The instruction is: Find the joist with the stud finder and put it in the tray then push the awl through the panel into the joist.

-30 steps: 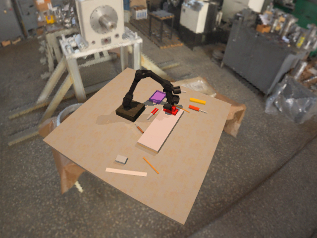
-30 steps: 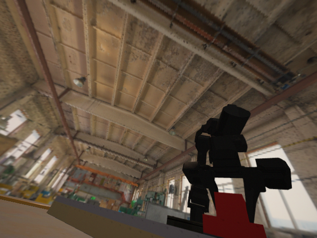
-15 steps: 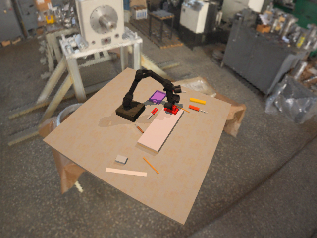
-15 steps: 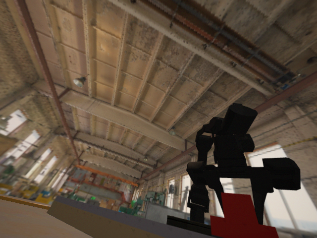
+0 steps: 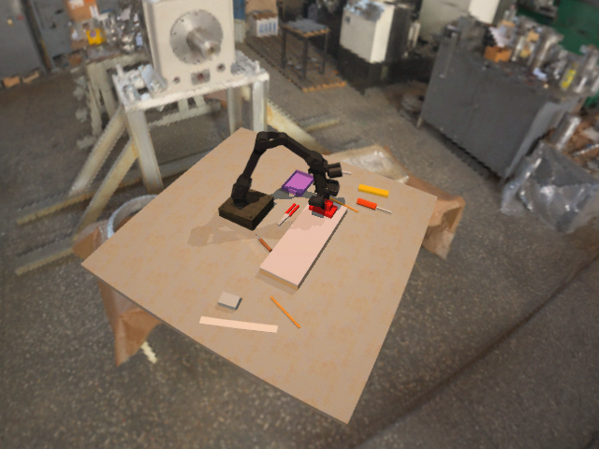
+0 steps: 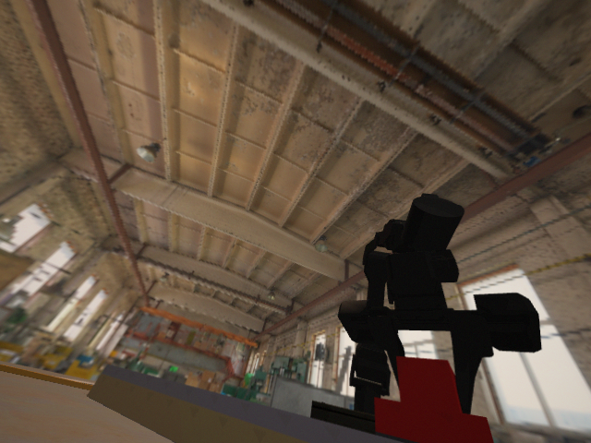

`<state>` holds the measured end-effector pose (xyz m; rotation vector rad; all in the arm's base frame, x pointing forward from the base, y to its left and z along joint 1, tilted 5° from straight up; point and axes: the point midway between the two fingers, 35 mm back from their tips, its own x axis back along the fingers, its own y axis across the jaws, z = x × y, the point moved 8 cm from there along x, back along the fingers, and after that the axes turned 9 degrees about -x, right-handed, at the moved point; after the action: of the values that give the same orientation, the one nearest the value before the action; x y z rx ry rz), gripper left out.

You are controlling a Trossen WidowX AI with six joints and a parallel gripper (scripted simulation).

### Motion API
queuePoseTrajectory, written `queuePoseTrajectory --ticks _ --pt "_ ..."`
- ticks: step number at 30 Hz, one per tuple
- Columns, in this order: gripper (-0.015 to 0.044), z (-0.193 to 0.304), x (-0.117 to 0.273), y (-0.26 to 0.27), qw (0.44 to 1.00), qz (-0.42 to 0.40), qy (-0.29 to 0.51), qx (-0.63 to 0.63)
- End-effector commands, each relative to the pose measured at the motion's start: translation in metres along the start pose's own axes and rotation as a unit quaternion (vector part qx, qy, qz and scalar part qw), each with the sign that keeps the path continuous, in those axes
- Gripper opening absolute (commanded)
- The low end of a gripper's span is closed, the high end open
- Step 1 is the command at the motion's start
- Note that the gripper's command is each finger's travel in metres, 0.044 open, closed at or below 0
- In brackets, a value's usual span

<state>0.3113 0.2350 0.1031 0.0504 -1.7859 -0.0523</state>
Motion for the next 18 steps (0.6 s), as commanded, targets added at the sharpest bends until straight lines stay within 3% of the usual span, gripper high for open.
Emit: queuePoseTrajectory --ticks 1,18 --pt "0.0000 -0.001 0.000 -0.011 1.000 0.001 0.001 0.000" --pt "0.0000 -0.005 0.000 -0.040 1.000 0.002 0.000 0.000"
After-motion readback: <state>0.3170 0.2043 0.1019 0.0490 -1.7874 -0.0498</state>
